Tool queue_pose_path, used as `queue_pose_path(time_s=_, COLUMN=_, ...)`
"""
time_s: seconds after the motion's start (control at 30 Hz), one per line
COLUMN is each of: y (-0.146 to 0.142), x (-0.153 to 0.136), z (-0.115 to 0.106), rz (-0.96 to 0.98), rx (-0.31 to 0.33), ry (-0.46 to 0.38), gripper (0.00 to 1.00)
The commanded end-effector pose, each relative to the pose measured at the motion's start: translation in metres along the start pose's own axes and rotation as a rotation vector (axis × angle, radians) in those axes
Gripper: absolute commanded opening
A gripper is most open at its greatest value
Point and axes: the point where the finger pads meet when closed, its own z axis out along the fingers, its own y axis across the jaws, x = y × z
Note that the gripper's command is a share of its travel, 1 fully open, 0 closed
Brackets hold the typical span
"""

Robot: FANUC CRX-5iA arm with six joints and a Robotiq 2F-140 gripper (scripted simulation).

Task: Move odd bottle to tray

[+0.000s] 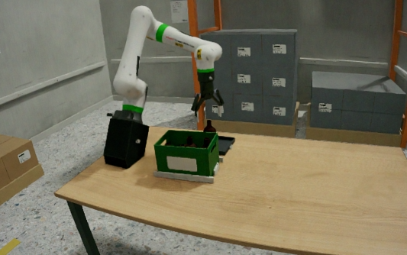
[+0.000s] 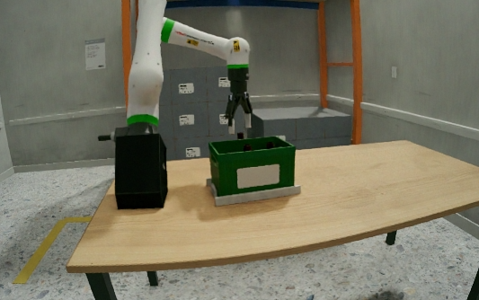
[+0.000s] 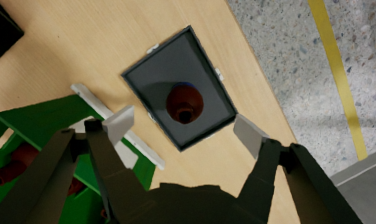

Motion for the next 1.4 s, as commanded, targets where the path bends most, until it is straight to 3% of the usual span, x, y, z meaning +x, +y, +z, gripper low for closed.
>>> queue_pose_path(time_s=0.0, y=0.000, x=0.000, z=-0.002, rz=0.000, rx=-0.001, ry=-0.001, gripper=1.00)
queue_pose_path(time_s=0.97, y=0.000, x=0.000, z=-0.065, rz=0.000, rx=-0.001, ry=-0.001, gripper=1.00)
queue_pose_path(time_s=1.37, y=0.000, x=0.000, z=-0.077, rz=0.000, rx=-0.001, ry=-0.001, gripper=1.00)
